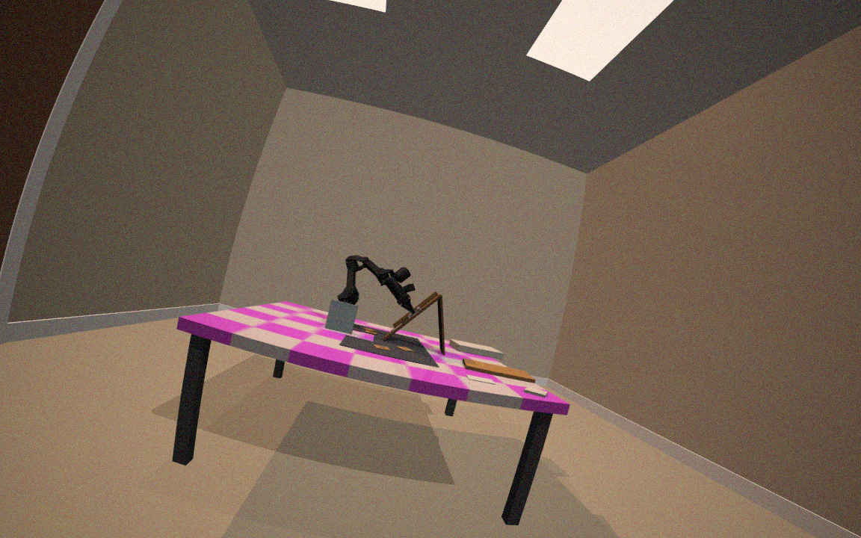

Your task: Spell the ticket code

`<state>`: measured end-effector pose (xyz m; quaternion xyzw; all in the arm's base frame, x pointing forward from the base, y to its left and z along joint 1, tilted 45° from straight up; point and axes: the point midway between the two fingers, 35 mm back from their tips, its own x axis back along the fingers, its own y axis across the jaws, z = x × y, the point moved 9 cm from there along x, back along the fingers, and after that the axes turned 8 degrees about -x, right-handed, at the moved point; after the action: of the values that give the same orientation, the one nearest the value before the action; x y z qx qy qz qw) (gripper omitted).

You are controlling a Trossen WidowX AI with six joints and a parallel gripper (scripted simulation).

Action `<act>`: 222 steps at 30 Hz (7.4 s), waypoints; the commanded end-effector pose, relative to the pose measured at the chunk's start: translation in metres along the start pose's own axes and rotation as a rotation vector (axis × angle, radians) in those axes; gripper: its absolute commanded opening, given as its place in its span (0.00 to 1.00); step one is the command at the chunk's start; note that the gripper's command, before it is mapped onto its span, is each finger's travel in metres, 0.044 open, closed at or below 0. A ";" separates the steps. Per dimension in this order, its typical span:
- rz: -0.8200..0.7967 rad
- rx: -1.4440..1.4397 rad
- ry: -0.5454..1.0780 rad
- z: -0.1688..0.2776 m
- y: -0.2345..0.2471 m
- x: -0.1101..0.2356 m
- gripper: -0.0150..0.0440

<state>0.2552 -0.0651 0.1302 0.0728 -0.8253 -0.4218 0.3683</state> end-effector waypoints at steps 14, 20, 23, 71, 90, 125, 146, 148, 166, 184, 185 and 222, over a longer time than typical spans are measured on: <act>0.003 -0.001 -0.005 0.000 0.014 0.001 0.25; -0.001 0.000 0.001 0.001 0.014 0.000 0.34; -0.001 0.000 0.001 0.001 0.014 0.000 0.48; 0.005 -0.001 -0.003 0.002 0.009 0.037 0.75; 0.005 -0.001 -0.003 0.002 0.012 0.044 0.75; 0.119 0.001 0.323 -0.046 0.004 0.025 0.25; 0.102 0.002 0.684 -0.082 -0.011 0.004 0.25; 0.102 0.002 0.683 -0.082 -0.011 0.003 0.25; 0.101 0.002 0.683 -0.082 -0.011 -0.007 0.25; 0.101 0.003 0.683 -0.083 -0.011 -0.016 0.25; 0.101 0.003 0.683 -0.083 -0.011 -0.016 0.25; 0.101 0.003 0.683 -0.082 -0.006 -0.024 0.25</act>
<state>0.3273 -0.1125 0.1418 0.1690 -0.6590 -0.3500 0.6439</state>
